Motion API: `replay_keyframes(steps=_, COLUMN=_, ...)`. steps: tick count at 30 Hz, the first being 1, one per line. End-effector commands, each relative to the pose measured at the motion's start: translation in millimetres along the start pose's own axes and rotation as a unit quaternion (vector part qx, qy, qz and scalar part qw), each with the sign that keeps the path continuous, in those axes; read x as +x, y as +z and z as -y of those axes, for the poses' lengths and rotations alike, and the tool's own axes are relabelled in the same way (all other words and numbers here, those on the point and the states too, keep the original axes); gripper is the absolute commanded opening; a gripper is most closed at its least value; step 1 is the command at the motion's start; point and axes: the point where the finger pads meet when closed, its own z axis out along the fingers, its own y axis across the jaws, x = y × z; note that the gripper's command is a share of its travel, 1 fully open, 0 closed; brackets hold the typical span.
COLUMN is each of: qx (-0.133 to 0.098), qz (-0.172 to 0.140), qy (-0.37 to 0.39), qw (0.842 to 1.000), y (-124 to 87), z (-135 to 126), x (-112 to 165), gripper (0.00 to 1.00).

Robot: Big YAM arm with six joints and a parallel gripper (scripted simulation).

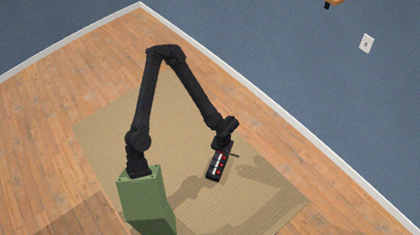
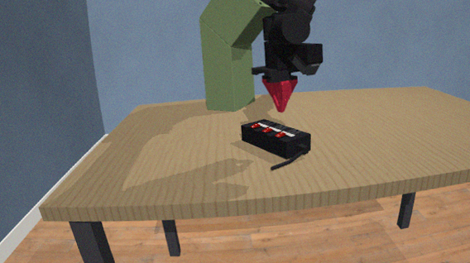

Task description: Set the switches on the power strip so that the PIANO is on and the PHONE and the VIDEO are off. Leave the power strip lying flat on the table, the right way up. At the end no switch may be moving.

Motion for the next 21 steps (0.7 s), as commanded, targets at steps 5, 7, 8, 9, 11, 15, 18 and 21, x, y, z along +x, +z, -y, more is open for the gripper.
replay_keyframes(steps=5, qx=0.013, qz=0.015, qy=0.005, qw=1.0, y=-12.5, z=12.4, x=-10.1, gripper=0.0)
replay_keyframes(steps=7, qx=0.012, qz=0.014, qy=0.006, qw=1.0, y=-11.8, z=12.6, x=-9.1, gripper=0.0)
replay_keyframes(steps=8, qx=0.012, qz=0.014, qy=0.006, qw=1.0, y=-11.8, z=12.6, x=-9.1, gripper=0.0)
replay_keyframes(steps=9, qx=0.012, qz=0.014, qy=0.006, qw=1.0, y=-11.8, z=12.6, x=-9.0, gripper=0.0)
replay_keyframes(steps=11, qx=0.012, qz=0.014, qy=0.006, qw=1.0, y=-11.8, z=12.6, x=-9.1, gripper=0.0)
replay_keyframes(steps=15, qx=0.012, qz=0.014, qy=0.006, qw=1.0, y=-11.8, z=12.6, x=-9.1, gripper=0.0)
replay_keyframes(steps=18, qx=0.012, qz=0.014, qy=0.006, qw=1.0, y=-11.8, z=12.6, x=-9.0, gripper=0.0)
replay_keyframes(steps=21, qx=0.012, qz=0.014, qy=0.006, qw=1.0, y=-11.7, z=12.5, x=-9.0, gripper=0.0)
